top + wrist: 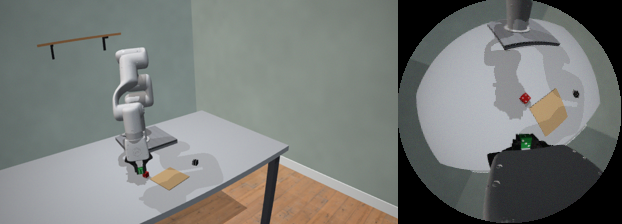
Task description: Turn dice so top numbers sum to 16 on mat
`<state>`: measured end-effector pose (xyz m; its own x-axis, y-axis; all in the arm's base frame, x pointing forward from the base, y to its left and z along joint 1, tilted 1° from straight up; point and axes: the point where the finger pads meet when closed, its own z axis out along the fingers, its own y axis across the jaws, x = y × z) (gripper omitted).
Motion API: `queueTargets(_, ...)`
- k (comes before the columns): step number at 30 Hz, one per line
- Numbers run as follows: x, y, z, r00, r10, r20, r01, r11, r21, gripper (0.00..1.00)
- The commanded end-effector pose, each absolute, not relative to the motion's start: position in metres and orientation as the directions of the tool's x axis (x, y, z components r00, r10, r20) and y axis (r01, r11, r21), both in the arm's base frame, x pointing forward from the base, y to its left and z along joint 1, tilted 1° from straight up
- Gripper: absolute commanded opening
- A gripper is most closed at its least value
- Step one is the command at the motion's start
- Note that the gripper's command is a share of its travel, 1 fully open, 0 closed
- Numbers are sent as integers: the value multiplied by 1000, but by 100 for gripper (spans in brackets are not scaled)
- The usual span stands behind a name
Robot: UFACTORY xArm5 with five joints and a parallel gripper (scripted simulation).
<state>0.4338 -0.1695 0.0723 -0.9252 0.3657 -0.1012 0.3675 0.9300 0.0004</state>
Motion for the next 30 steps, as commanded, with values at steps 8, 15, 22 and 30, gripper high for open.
queueTargets(8,433,-169,72,-850,335,-407,366,931,1,21)
queueTargets(15,431,-169,72,-757,297,-581,365,931,0,21)
queueTargets(22,429,-168,73,-655,256,-711,364,931,0,21)
queueTargets(30,429,-168,72,-550,213,-807,363,932,-2,21)
